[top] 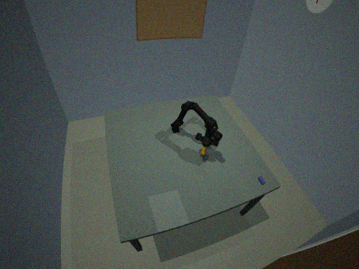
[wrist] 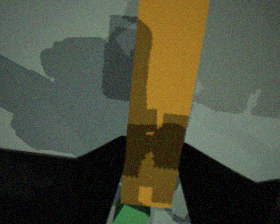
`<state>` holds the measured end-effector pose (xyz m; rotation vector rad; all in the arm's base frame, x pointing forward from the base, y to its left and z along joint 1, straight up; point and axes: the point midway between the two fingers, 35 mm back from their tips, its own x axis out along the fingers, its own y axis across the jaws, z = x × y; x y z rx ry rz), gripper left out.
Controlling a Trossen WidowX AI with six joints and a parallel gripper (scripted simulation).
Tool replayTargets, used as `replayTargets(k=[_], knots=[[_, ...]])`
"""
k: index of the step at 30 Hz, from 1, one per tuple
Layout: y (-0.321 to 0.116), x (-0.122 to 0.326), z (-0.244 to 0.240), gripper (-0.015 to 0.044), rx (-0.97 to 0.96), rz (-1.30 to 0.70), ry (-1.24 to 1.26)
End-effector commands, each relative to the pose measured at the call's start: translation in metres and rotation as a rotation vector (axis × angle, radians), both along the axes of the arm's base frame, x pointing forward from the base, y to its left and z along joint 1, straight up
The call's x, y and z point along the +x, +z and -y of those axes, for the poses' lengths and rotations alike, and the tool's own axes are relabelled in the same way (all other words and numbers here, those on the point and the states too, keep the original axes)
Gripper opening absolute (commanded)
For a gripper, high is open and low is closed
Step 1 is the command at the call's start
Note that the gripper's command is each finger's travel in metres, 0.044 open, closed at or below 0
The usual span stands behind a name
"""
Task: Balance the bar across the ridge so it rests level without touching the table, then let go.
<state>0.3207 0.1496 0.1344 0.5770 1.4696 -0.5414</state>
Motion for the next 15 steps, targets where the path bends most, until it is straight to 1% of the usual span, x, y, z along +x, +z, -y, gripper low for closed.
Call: replayTargets(k=[1, 15], knots=[[-0.007, 0.000, 0.000, 0.0000, 0.003, -0.004, -0.006], [-0.023, -0.001, 0.001, 0.0000, 0.003, -0.004, -0.006]])
